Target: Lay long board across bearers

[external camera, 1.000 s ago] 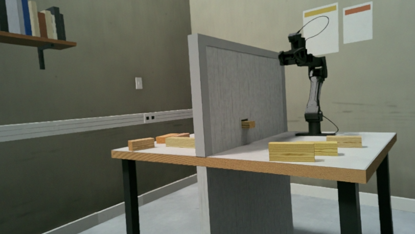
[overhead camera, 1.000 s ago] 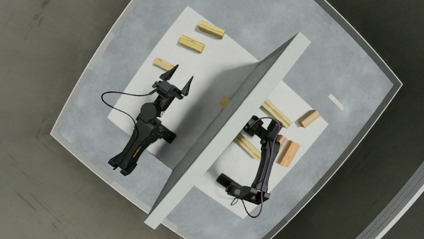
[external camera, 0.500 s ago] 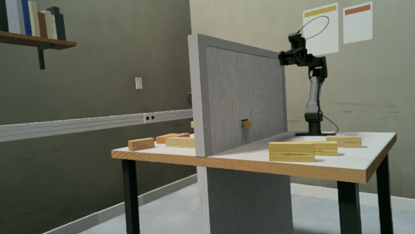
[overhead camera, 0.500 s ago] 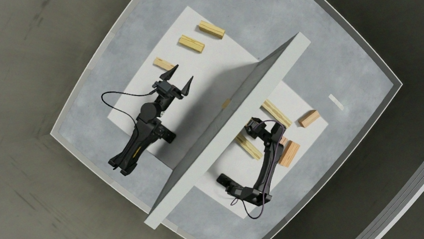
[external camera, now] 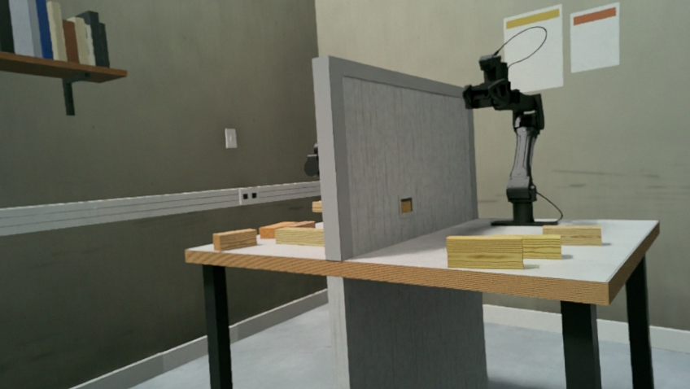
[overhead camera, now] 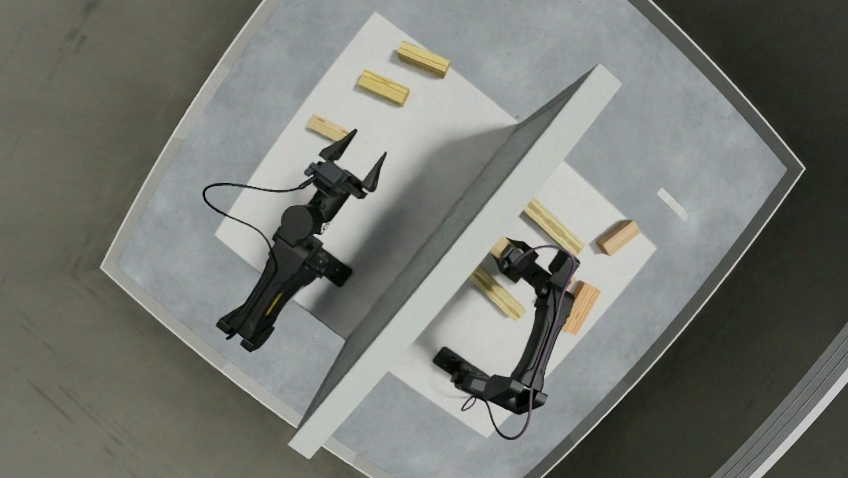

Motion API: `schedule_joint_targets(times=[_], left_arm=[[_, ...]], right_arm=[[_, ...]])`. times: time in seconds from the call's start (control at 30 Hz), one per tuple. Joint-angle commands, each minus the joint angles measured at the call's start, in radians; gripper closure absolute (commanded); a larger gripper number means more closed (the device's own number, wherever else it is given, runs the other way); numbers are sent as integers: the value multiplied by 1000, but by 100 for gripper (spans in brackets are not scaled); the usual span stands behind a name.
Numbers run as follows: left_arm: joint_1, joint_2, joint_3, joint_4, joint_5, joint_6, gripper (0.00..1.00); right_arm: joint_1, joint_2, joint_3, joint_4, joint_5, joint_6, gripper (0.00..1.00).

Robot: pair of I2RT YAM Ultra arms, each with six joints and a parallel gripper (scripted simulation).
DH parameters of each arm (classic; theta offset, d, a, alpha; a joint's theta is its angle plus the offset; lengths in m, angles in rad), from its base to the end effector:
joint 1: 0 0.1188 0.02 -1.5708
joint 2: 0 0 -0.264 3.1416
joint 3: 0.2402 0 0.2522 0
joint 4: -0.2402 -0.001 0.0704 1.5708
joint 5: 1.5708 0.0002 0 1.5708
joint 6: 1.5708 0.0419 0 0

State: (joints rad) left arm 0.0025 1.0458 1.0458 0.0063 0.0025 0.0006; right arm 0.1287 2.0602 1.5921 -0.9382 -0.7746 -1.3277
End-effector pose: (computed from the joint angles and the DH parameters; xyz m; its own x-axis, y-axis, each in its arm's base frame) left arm 0.2449 0.0015 0.4078 0.0063 0.0006 -1.0000 0.0000 1.0000 0.0006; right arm 0.3988 0.0822 0.1958 -0.0362 -0.7042 -0.7091 -0.9990 0.0442 0.0071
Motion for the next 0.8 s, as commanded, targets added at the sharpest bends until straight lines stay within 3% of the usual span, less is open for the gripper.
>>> schedule_joint_targets(times=[0.0,0.77], left_arm=[[-14,-2,42,-17,-8,5,26],[-14,-2,42,-17,-8,5,26]], right_arm=[[-29,-54,14,-38,-57,-41,100],[-117,-2,49,-136,-91,-170,100]])
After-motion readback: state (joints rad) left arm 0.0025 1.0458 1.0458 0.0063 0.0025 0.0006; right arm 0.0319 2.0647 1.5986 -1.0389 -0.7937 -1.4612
